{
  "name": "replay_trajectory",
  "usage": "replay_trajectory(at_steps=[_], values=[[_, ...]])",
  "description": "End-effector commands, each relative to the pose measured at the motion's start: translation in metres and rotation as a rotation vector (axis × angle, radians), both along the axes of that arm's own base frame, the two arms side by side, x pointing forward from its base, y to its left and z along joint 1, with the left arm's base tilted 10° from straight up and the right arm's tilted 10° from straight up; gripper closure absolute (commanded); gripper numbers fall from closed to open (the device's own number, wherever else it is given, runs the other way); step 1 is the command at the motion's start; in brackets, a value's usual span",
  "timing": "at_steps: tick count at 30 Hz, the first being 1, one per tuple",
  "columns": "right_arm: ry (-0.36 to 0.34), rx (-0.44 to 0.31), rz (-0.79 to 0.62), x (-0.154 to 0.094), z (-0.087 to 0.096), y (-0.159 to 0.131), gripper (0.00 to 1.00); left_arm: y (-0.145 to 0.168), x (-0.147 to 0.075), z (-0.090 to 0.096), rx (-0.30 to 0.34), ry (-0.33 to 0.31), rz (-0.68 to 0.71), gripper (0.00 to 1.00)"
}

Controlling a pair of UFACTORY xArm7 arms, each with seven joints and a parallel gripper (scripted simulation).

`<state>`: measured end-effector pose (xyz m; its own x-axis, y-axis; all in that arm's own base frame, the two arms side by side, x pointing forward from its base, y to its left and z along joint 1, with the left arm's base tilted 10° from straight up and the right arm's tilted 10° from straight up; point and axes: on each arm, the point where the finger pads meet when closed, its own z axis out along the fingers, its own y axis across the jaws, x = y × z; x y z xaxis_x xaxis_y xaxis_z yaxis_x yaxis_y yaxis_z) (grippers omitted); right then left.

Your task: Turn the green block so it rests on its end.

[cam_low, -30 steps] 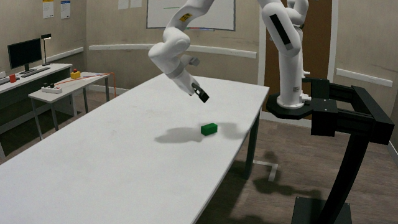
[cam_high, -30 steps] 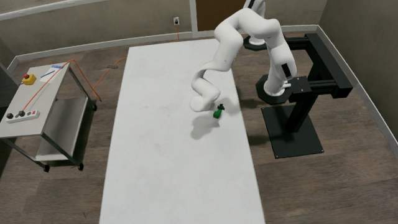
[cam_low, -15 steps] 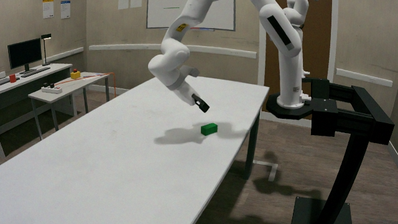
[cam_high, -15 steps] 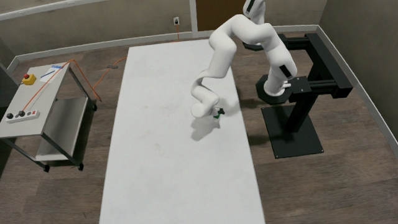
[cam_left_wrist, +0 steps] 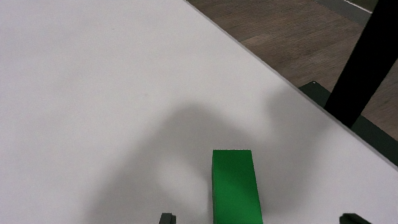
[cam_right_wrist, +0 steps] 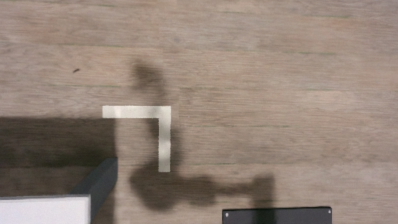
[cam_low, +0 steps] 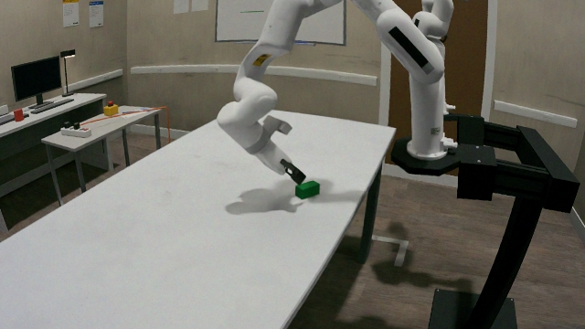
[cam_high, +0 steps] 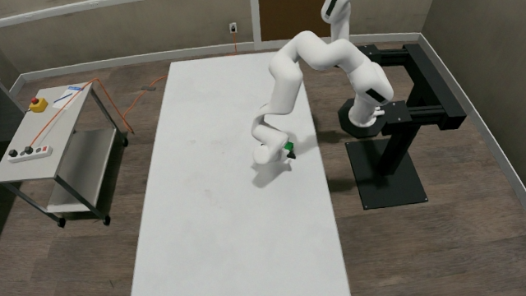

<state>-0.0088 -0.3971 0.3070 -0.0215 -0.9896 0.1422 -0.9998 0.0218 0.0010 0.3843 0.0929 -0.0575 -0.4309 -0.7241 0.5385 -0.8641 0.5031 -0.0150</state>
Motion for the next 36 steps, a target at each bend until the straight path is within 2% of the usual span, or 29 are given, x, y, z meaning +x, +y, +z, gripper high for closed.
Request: replay_trajectory(at_steps=[1, 7, 12, 36], values=[[-0.001, -0.005, 0.000, 0.000, 0.002, -0.001, 0.00, 0.000, 0.002, -0.001, 0.000, -0.003, 0.000, 0.00], [-0.001, -0.005, 0.000, 0.000, 0.002, -0.001, 0.00, -0.013, -0.005, -0.024, 0.000, -0.003, 0.000, 0.00], [-0.001, -0.005, 0.000, 0.000, 0.002, -0.001, 0.00, -0.016, -0.007, -0.030, 0.000, -0.003, 0.000, 0.00], [-0.001, -0.005, 0.000, 0.000, 0.002, -0.001, 0.00, -0.016, -0.007, -0.031, 0.000, -0.003, 0.000, 0.00]])
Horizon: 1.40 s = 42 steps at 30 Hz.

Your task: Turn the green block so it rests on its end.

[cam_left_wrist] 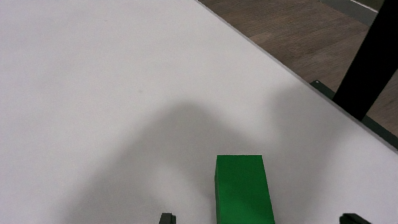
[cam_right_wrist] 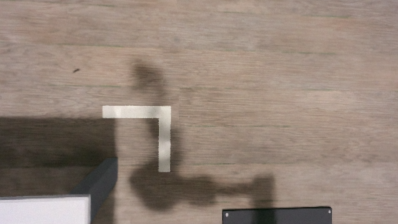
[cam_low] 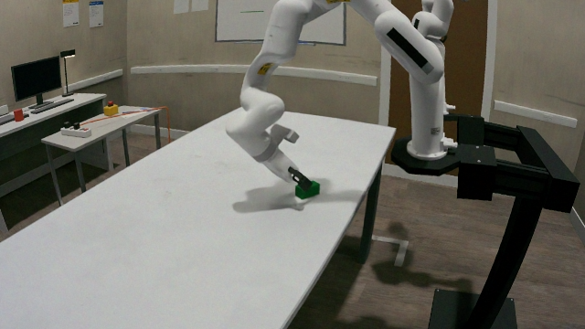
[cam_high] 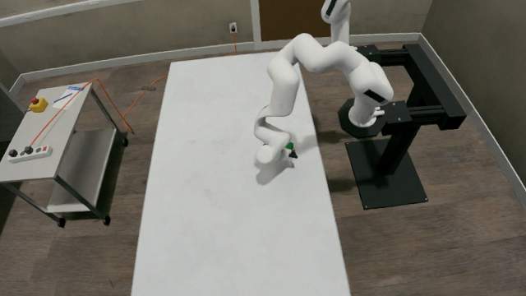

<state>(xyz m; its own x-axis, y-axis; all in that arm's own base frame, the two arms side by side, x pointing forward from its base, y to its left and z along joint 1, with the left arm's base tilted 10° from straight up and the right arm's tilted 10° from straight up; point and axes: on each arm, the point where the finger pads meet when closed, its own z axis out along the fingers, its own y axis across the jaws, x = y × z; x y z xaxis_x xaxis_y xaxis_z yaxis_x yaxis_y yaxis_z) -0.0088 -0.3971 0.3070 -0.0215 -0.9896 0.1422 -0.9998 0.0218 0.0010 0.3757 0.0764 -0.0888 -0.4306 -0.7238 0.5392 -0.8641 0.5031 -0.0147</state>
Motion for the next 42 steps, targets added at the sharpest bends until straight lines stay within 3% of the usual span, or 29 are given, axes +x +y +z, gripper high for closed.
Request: replay_trajectory(at_steps=[1, 12, 22, 38, 39, 42], values=[[-0.001, -0.005, 0.000, 0.000, 0.002, -0.001, 0.00, 0.000, 0.001, 0.001, 0.001, -0.003, 0.000, 0.00], [-0.001, -0.005, 0.000, 0.000, 0.002, -0.001, 0.00, -0.001, 0.001, -0.001, 0.001, -0.003, 0.000, 0.00], [-0.001, -0.005, 0.000, 0.000, 0.002, -0.001, 0.00, -0.015, -0.007, -0.027, 0.001, -0.003, 0.000, 0.00], [-0.001, -0.005, 0.000, 0.000, 0.002, -0.001, 0.00, -0.017, -0.008, -0.030, 0.001, -0.003, 0.000, 0.00], [-0.001, -0.005, 0.000, 0.000, 0.002, -0.001, 0.00, -0.017, -0.008, -0.030, 0.001, -0.003, 0.000, 0.66], [-0.001, -0.005, 0.000, 0.000, 0.002, -0.001, 0.00, -0.017, -0.008, -0.030, 0.000, -0.003, 0.000, 0.66]])
